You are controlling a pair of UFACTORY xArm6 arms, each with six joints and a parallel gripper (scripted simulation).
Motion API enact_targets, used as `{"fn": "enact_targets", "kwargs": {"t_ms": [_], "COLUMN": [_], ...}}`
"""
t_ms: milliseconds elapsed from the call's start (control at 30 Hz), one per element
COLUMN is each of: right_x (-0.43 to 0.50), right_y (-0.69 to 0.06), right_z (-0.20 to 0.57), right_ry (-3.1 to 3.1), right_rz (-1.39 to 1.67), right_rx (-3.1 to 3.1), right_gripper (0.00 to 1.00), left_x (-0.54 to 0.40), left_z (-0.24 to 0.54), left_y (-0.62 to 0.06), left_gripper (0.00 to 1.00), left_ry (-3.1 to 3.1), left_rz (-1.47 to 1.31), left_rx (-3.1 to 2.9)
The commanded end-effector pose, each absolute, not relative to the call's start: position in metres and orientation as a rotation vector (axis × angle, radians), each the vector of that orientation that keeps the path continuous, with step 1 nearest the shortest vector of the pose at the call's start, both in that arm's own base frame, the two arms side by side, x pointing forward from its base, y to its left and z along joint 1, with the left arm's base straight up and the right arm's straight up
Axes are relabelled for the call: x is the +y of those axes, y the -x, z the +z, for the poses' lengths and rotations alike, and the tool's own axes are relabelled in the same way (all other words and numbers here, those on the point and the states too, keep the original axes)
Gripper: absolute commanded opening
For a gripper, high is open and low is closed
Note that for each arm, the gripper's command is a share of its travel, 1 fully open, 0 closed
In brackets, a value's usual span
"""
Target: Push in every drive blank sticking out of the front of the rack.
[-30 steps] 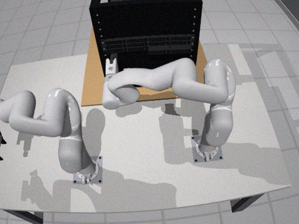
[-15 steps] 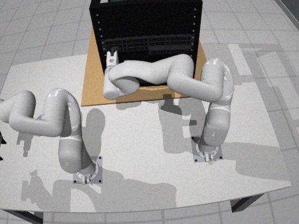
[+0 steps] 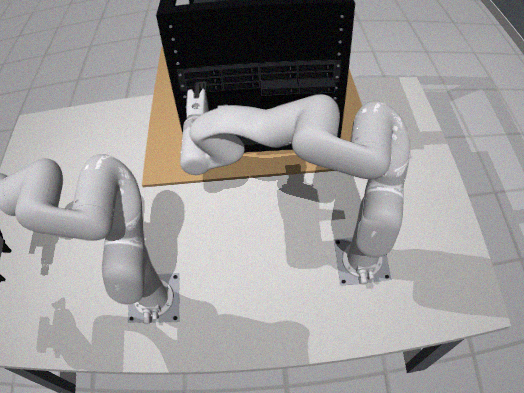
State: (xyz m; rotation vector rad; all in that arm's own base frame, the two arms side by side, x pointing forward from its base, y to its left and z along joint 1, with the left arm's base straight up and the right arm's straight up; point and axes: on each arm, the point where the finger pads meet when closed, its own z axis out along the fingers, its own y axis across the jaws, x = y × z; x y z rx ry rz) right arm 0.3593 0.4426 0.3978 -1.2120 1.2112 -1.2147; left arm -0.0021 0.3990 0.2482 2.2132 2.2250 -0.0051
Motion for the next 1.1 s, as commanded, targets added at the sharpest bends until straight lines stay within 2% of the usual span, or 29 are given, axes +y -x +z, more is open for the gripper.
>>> {"fn": "enact_targets", "kwargs": {"t_ms": [0, 1067], "right_x": [0.443, 0.442], "right_y": [-0.359, -0.385], "right_z": [0.4, 0.401], "right_ry": [1.207, 1.207], "right_rz": [-1.212, -1.212], "right_rx": [1.212, 1.212], "right_gripper": [0.0, 0.0], "left_x": [0.4, 0.4], "left_z": [0.25, 0.25], "left_y": [0.002, 0.002], "left_gripper": [1.0, 1.0], "left_ry": [-2.216, -2.216], "left_rz": [0.0, 0.0], "left_rx": [2.227, 2.227]}}
